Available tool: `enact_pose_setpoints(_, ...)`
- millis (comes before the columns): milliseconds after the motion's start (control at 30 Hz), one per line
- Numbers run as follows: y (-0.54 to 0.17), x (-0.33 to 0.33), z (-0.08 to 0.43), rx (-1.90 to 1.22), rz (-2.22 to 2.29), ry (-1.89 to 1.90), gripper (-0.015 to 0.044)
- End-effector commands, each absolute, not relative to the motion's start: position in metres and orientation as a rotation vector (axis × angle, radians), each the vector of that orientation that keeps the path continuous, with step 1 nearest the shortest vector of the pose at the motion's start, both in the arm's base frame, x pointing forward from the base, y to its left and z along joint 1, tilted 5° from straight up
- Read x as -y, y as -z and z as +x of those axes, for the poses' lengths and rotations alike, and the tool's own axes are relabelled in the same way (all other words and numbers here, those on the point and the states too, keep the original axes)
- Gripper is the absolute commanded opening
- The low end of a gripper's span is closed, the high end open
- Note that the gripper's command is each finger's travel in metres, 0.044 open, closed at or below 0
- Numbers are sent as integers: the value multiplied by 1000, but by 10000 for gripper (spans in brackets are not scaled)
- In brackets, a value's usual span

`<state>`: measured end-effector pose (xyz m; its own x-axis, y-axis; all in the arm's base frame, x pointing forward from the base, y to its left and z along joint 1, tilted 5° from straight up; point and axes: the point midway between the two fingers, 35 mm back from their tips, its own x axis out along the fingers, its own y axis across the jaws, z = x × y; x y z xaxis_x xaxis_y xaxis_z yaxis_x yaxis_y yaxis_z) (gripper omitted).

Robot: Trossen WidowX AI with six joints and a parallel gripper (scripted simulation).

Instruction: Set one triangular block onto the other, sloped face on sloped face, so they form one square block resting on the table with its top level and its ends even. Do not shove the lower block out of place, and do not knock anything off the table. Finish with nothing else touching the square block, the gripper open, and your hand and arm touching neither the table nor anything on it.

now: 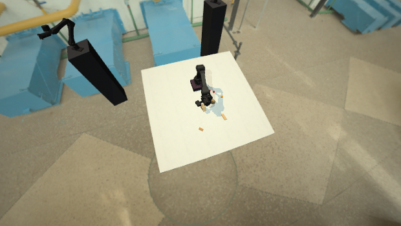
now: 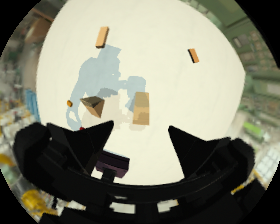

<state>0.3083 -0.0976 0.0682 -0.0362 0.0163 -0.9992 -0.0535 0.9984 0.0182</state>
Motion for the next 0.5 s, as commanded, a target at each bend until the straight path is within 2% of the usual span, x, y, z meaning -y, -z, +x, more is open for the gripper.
enact_pose_setpoints(0,-63,98,306,-1618,-23,-65,440)
enact_pose_setpoints(467,-40,99,309,-1617,-24,-65,440)
